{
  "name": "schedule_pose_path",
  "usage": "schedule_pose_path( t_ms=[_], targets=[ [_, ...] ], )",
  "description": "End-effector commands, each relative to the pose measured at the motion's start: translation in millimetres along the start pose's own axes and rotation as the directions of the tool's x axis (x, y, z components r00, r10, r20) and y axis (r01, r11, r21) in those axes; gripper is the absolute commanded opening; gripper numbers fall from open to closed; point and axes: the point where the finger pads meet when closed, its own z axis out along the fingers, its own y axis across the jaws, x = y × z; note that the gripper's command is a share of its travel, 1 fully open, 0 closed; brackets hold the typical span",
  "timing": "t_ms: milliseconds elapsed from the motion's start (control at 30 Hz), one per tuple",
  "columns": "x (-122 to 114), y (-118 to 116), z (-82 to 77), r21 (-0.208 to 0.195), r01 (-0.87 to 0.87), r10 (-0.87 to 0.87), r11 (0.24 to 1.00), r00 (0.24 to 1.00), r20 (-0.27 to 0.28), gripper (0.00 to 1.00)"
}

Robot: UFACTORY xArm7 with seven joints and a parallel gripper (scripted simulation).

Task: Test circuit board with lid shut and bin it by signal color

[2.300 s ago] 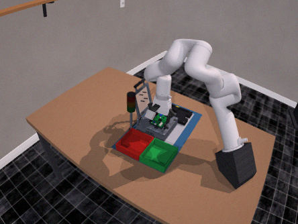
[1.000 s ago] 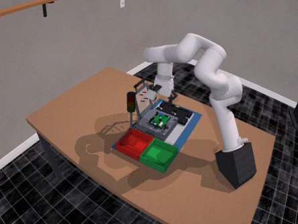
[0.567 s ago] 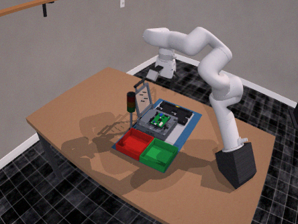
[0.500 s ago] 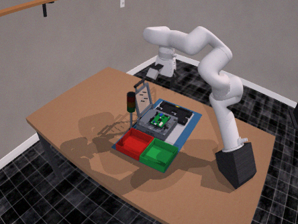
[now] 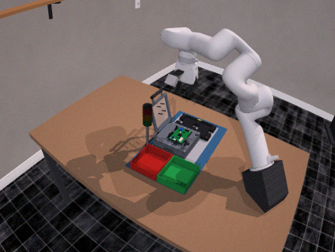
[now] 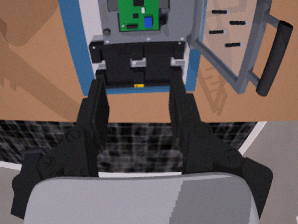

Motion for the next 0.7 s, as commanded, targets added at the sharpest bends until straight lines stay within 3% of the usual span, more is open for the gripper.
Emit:
schedule_pose_path(
  t_ms=[0, 300, 533, 600, 667],
  targets=[
    [0, 0, -1.1, -0.003, 0.000, 0.000, 1.000, 1.000, 0.000, 0.51],
    [0, 10, -1.1, -0.003, 0.000, 0.000, 1.000, 1.000, 0.000, 0.51],
    [0, 62, -1.2, -0.003, 0.000, 0.000, 1.000, 1.000, 0.000, 0.51],
    [0, 62, -1.2, -0.003, 0.000, 0.000, 1.000, 1.000, 0.000, 0.51],
    [0, 80, -1.3, -0.003, 0.000, 0.000, 1.000, 1.000, 0.000, 0.51]
  ],
)
